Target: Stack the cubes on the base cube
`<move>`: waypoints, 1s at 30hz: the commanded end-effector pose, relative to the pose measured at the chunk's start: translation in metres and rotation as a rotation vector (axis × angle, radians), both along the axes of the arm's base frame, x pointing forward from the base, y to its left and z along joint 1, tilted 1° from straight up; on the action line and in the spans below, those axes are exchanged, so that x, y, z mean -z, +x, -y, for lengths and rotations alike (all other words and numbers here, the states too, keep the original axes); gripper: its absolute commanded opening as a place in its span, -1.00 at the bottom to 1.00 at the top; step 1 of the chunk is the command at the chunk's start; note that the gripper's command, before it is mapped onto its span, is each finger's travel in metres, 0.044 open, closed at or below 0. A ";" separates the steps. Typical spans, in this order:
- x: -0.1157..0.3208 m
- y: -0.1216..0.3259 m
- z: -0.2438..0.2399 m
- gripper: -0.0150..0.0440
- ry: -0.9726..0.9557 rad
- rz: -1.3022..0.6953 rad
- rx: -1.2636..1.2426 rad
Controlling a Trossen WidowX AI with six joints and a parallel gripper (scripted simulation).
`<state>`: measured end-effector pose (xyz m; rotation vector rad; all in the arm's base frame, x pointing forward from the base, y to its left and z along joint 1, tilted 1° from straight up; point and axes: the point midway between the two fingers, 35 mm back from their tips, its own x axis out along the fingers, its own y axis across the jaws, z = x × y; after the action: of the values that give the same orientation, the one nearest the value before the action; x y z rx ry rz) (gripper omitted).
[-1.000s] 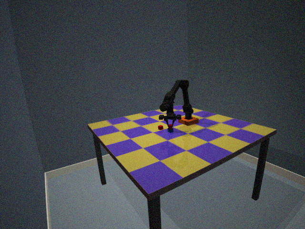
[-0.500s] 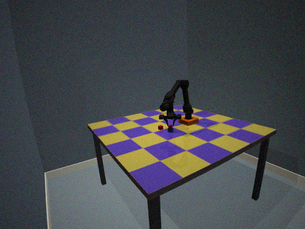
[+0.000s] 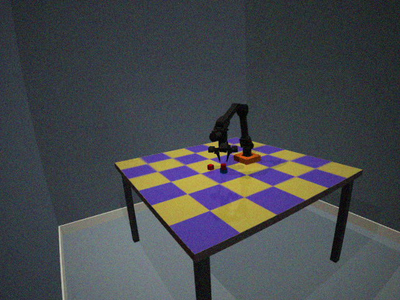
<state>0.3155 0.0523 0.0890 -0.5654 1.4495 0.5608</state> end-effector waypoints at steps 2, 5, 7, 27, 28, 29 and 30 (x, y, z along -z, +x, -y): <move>-0.001 0.000 0.002 0.38 0.002 0.000 0.043; -0.004 0.002 0.012 0.41 0.009 -0.003 0.228; -0.006 0.003 0.020 0.41 0.014 -0.004 0.360; -0.030 0.003 0.093 0.41 0.066 -0.013 1.677; -0.032 0.003 0.096 0.41 0.069 -0.013 1.743; -0.033 0.002 0.100 0.41 0.072 -0.013 1.809; -0.034 0.002 0.104 0.41 0.075 -0.013 1.875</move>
<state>0.3171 -0.0431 0.1181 0.7854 1.3934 -0.7566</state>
